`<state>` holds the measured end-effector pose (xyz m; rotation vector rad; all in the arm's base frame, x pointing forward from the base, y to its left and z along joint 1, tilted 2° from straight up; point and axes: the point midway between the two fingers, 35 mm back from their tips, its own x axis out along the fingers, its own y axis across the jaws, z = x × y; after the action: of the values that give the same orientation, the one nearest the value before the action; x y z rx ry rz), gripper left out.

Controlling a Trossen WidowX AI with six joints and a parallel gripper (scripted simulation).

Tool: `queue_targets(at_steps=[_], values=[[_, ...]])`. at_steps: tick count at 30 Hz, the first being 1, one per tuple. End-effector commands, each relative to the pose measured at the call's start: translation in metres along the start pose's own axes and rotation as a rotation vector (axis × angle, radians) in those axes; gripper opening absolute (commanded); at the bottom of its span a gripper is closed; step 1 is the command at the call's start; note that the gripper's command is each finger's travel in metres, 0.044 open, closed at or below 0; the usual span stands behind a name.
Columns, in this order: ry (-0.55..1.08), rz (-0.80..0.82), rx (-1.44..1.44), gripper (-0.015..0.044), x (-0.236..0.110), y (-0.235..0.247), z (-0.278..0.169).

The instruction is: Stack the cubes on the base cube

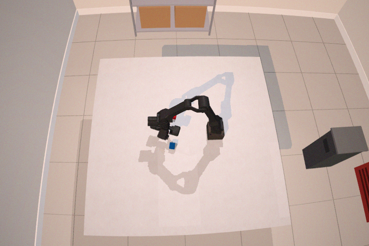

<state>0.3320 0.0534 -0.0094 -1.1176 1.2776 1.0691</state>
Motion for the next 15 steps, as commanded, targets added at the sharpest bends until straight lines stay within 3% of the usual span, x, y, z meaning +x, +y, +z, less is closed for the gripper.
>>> queue_targets(at_steps=[1, 8, 14, 15], values=[[0.004, 0.003, -0.004, 0.0265, 0.0073, 0.0013, -0.001], [0.004, 0.003, -0.004, 0.0265, 0.0162, 0.0017, -0.0012], [0.004, 0.003, -0.004, 0.0108, 0.0162, 0.0017, -0.0012], [0.004, 0.003, -0.004, 0.0105, 0.0162, 0.0017, -0.0012]])
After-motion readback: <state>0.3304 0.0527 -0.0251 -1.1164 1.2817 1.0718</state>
